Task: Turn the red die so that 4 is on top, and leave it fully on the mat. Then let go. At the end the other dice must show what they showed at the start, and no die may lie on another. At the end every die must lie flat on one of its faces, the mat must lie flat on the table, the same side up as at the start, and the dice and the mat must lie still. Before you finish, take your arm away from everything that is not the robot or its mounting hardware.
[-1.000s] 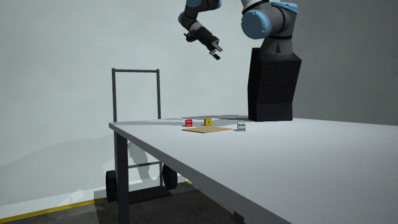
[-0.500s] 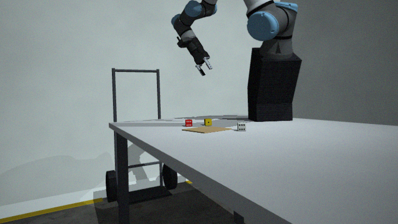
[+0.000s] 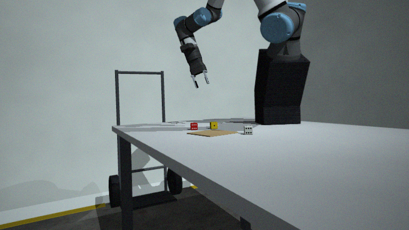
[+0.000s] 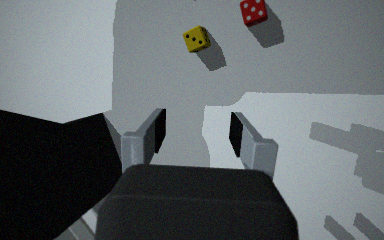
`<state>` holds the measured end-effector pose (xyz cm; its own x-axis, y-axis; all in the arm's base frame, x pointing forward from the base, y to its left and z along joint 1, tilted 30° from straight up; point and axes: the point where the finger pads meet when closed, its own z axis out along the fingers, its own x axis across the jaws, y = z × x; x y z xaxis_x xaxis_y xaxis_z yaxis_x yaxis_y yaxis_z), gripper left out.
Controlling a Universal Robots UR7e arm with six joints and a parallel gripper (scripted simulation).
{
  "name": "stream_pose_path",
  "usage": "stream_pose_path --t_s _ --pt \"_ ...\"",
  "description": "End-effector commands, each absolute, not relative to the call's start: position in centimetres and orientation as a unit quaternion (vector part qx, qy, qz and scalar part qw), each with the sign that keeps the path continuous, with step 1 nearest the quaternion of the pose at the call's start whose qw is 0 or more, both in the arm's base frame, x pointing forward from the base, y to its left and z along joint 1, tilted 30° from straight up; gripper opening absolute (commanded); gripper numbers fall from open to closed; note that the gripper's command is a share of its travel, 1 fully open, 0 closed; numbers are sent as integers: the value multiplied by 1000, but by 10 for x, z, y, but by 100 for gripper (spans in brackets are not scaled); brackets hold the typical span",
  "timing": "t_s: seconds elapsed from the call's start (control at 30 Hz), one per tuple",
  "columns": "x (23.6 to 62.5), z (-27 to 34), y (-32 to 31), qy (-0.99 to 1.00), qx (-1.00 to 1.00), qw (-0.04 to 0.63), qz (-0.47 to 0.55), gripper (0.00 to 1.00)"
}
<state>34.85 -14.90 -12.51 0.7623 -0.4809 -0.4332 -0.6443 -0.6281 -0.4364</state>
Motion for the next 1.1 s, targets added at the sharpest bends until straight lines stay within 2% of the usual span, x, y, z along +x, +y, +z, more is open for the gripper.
stream_pose_path --t_s 0.0,0.53,1.07 --pt "369 -130 -137 268 -916 285 89 100" --pt "426 -126 -86 81 -963 251 -57 100" --pt "440 -121 -67 19 -966 238 -101 100"
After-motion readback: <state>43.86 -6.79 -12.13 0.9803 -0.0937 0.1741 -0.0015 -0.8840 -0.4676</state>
